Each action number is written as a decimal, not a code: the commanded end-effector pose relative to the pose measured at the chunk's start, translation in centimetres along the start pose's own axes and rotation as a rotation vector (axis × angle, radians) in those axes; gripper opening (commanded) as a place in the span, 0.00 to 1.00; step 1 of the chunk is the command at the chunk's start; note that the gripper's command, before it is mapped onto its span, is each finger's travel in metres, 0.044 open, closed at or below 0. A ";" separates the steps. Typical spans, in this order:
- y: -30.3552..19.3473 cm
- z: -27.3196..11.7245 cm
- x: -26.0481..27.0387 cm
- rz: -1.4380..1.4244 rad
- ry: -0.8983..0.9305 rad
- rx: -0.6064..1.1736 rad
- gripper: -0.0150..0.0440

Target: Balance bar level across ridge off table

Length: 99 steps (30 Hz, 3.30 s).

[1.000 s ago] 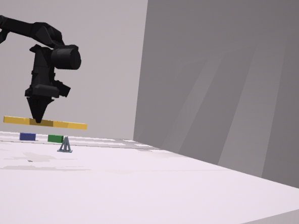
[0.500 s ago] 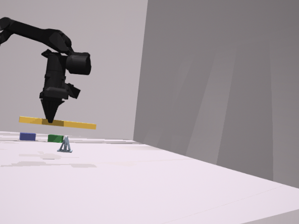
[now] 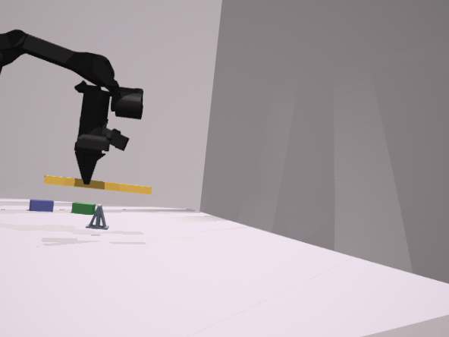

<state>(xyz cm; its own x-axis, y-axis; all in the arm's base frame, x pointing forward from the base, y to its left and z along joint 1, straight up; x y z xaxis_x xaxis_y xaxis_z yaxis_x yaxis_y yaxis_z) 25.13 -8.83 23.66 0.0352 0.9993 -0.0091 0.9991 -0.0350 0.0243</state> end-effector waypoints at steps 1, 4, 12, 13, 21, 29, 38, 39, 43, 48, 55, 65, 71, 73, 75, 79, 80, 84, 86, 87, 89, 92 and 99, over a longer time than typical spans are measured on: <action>0.6 -0.1 1.2 0.026 0.002 -0.002 0.25; 1.0 -0.1 2.3 0.045 0.003 -0.003 0.25; 1.7 -0.1 5.2 0.093 0.006 -0.003 0.25; 1.8 -0.1 5.6 0.099 0.007 -0.003 0.25; 2.2 -0.2 8.6 0.146 0.010 -0.003 0.25; 2.3 -0.3 11.6 0.191 0.013 -0.003 0.25; 2.3 0.1 12.9 0.208 0.014 -0.002 0.25; 2.3 0.2 12.9 0.208 0.015 -0.002 0.25; 2.4 0.9 13.1 0.208 0.015 -0.002 0.25; 2.4 1.7 13.1 0.208 0.015 -0.002 0.25; 2.4 2.8 13.1 0.209 0.015 -0.002 0.25; 2.3 4.1 13.1 0.210 0.015 -0.002 0.25; 2.3 4.0 13.1 0.210 0.015 -0.002 0.25; 2.3 4.0 13.1 0.210 0.015 -0.002 0.25; 2.3 4.0 13.1 0.210 0.015 -0.002 0.25; 2.3 4.0 13.1 0.210 0.015 -0.002 0.25; 2.3 4.0 13.1 0.210 0.015 -0.002 0.25; 2.3 4.1 13.1 0.210 0.015 -0.002 0.25; 2.3 4.1 13.1 0.210 0.015 -0.002 0.25; 2.3 4.1 13.1 0.210 0.015 -0.002 0.25; 2.3 4.1 13.1 0.210 0.015 -0.002 0.25; 2.3 4.1 13.1 0.210 0.015 -0.002 0.25; 2.3 4.2 13.2 0.210 0.015 -0.002 0.25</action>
<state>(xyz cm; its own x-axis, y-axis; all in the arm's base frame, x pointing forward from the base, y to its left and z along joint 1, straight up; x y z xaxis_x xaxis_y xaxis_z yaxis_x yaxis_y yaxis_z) 27.99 4.17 19.46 0.2370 0.9715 0.0088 0.9711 -0.2372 0.0276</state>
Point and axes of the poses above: the point midway between the two fingers, 35 mm back from their tips, its own z axis out along the fingers, its own x axis across the jaws, y = z × x, the point moved 8 cm from there along -z, back along the fingers, and after that the axes turned 2 degrees about -z, right-handed, at the moved point
